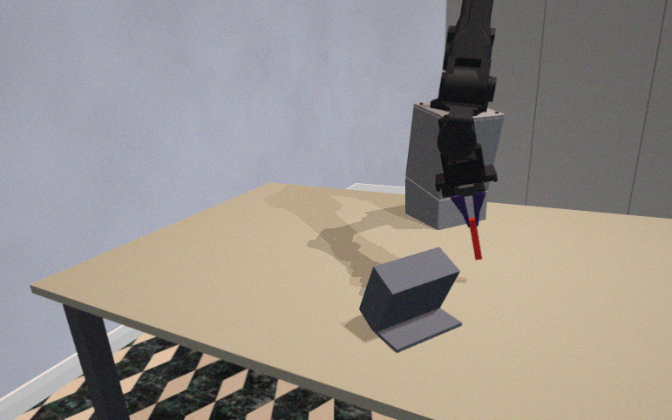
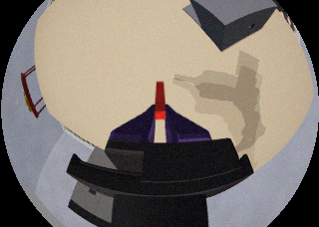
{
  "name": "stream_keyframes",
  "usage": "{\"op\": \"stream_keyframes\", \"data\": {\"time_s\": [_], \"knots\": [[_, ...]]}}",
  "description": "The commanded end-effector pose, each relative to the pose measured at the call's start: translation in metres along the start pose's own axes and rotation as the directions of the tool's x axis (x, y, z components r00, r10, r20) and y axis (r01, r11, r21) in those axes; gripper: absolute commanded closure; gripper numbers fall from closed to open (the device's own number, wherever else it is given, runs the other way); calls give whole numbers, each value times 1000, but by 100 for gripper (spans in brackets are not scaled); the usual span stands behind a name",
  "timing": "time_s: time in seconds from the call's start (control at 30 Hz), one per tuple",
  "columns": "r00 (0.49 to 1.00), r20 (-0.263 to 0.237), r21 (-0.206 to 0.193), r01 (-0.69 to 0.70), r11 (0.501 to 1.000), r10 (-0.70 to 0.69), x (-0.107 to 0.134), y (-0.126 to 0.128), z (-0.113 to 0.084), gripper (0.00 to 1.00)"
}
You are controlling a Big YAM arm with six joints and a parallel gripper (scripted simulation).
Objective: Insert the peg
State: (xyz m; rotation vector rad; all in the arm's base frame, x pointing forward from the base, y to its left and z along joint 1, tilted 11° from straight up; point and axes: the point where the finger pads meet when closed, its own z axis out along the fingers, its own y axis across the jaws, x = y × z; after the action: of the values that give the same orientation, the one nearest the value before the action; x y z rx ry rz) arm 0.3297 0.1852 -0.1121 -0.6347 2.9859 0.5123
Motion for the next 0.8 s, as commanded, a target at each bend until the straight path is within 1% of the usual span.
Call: {"op": "stream_keyframes", "data": {"time_s": [0.0, 0.1, 0.17, 0.67, 0.73, 0.77], "knots": [[999, 32, -11, -26, 1000, 26, -15, -13, 1, 100], [998, 37, -32, -52, 998, 54, -17, -17, 1, 100], [998, 37, -32, -52, 998, 54, -17, -17, 1, 100], [985, 59, -135, -156, 979, 165, -23, -42, 3, 100], [985, 59, -135, -156, 979, 165, -23, -42, 3, 100], [984, 61, -142, -157, 977, 167, -23, -43, 3, 100]]}}
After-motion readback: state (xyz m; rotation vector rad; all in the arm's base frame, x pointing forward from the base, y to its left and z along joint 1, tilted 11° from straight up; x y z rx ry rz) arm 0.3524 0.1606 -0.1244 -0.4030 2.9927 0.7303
